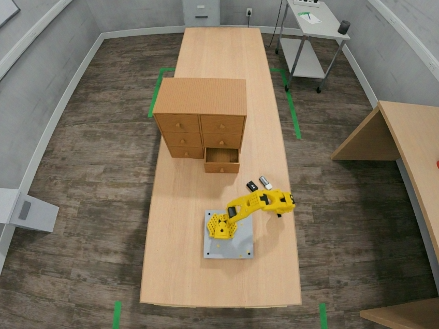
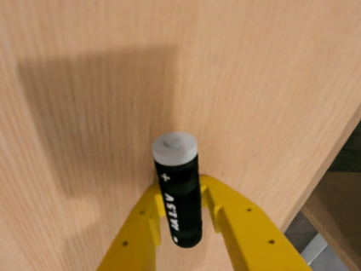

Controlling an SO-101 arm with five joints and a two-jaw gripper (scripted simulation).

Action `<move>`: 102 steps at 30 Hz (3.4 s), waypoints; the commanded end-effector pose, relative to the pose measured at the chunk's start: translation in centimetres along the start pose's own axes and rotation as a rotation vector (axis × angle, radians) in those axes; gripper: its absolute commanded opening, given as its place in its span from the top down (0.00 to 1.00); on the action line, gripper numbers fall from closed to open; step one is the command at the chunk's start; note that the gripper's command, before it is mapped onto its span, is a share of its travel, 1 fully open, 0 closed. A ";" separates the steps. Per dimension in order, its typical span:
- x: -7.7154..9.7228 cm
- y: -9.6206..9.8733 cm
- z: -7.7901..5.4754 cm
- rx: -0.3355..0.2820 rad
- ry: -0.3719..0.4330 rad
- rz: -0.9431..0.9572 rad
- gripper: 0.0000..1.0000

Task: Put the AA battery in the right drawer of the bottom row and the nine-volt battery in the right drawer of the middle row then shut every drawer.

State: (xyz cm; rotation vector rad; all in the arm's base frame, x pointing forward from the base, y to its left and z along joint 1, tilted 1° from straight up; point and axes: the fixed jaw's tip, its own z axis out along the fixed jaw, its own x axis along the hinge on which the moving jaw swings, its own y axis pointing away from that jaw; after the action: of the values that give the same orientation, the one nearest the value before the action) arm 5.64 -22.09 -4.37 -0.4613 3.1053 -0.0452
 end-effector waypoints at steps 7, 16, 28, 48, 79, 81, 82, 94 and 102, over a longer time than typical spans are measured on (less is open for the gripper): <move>-0.1 0.5 0.3 -0.021 -0.002 -0.001 1.00; -0.1 0.5 0.3 -0.021 -0.002 -0.001 1.00; -0.1 0.4 -0.2 -0.021 -0.002 -0.001 1.00; 0.0 0.3 -4.3 -0.021 -0.002 -0.001 1.00; -1.6 1.8 -5.5 -0.019 -0.008 -0.505 1.00; -1.8 1.9 -5.5 -0.018 -0.008 -0.564 1.00; -1.9 2.0 -5.5 -0.018 -0.009 -0.594 1.00; -2.7 2.9 -5.6 -0.016 -0.012 -0.890 1.00; -3.3 3.6 -5.6 -0.014 -0.014 -1.127 1.00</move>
State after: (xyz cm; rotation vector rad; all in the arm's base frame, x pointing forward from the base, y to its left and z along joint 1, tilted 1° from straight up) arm 7.44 -17.82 0.91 -1.9305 2.4769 0.0177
